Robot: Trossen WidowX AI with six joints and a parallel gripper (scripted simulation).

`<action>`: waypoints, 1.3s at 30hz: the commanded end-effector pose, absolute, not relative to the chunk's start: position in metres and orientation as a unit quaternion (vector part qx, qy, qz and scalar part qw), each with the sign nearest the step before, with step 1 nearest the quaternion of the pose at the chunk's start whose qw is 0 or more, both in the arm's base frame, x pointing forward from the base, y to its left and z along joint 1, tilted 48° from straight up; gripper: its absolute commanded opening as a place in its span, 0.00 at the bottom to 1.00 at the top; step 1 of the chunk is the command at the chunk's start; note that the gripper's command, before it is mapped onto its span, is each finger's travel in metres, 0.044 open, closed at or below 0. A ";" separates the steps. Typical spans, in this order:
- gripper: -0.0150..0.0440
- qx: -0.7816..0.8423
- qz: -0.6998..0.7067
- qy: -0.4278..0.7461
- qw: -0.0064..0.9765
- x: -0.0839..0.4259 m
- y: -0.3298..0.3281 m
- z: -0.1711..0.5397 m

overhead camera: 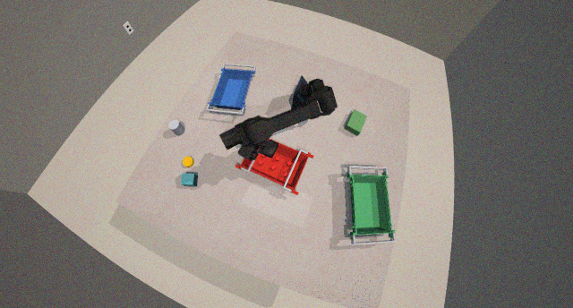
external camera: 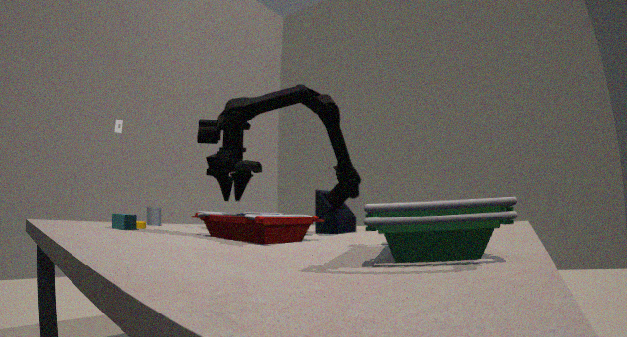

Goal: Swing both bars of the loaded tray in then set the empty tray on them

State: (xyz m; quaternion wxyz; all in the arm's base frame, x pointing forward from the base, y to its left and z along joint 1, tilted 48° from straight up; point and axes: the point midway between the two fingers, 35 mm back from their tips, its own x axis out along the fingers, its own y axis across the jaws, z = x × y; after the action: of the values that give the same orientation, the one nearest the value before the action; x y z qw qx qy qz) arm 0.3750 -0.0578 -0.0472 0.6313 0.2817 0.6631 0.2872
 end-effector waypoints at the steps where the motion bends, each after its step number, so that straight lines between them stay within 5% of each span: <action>1: 0.79 0.279 0.285 0.660 0.637 0.379 -0.080 -0.031; 6: 1.00 0.279 0.286 0.662 0.634 0.378 -0.094 -0.019; 19: 1.00 0.209 0.307 0.651 0.662 0.225 -0.217 -0.129; 29: 1.00 0.176 0.371 0.623 0.666 0.073 -0.220 -0.194; 39: 1.00 0.175 0.376 0.619 0.667 0.065 -0.210 -0.205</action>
State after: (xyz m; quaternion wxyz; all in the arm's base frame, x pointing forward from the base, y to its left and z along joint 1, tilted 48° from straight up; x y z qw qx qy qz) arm 0.0662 -0.2182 -0.1992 0.6698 0.1748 0.6201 0.3692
